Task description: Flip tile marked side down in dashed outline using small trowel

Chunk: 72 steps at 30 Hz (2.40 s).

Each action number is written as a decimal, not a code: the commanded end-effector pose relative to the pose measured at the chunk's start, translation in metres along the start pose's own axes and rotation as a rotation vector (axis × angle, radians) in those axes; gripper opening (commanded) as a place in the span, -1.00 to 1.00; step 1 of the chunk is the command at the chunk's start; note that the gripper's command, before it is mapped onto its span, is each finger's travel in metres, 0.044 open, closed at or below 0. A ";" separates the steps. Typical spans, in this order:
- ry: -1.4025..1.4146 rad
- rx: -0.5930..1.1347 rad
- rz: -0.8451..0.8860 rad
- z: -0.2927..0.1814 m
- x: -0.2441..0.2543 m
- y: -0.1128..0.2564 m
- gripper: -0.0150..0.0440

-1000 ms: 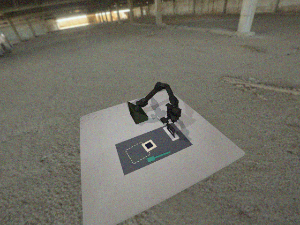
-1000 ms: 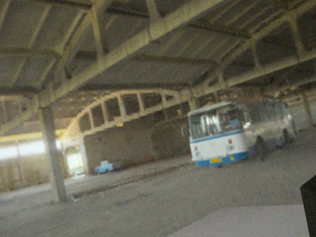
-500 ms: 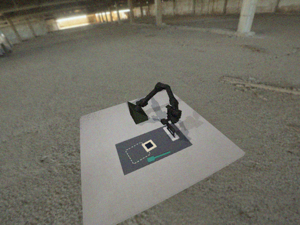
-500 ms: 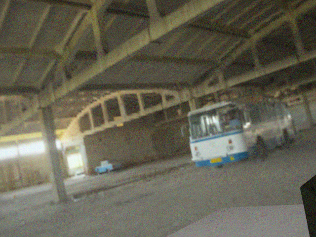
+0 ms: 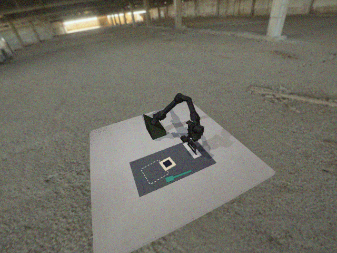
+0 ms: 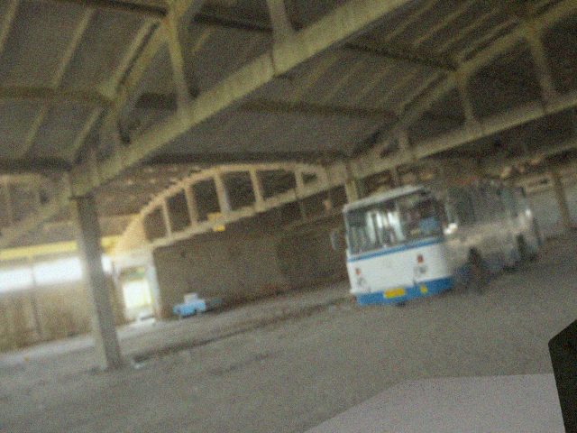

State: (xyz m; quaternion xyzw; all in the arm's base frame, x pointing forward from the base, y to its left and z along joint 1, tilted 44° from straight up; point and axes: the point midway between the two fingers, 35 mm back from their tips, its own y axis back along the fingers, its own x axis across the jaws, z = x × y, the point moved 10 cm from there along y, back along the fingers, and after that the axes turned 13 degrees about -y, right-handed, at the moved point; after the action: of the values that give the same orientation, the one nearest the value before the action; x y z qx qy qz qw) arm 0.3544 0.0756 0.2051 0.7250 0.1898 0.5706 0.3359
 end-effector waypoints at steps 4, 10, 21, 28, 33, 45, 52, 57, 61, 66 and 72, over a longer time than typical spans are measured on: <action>-0.009 0.001 -0.007 -0.001 -0.002 -0.005 0.13; -0.009 0.001 -0.007 -0.001 -0.002 -0.005 0.00; -0.009 0.001 -0.007 -0.001 -0.002 -0.005 -0.05; -0.005 0.001 -0.007 -0.001 -0.002 -0.005 -0.05; 0.122 0.002 -0.007 -0.001 -0.002 -0.005 -0.05; 0.474 0.003 -0.006 -0.001 -0.002 -0.005 -0.05; 0.679 0.004 -0.006 -0.001 -0.002 -0.005 -0.05; 0.826 0.004 -0.006 -0.001 -0.002 -0.005 -0.05; 0.943 0.005 -0.006 -0.001 -0.002 -0.005 -0.05; 1.090 0.005 -0.005 -0.001 -0.002 -0.005 -0.05; 1.162 0.005 -0.005 -0.001 -0.002 -0.005 -0.05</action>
State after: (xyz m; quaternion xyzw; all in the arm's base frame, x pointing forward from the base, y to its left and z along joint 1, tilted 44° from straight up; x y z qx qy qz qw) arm 0.3538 0.0766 0.2010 0.3122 0.3419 0.8670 0.1841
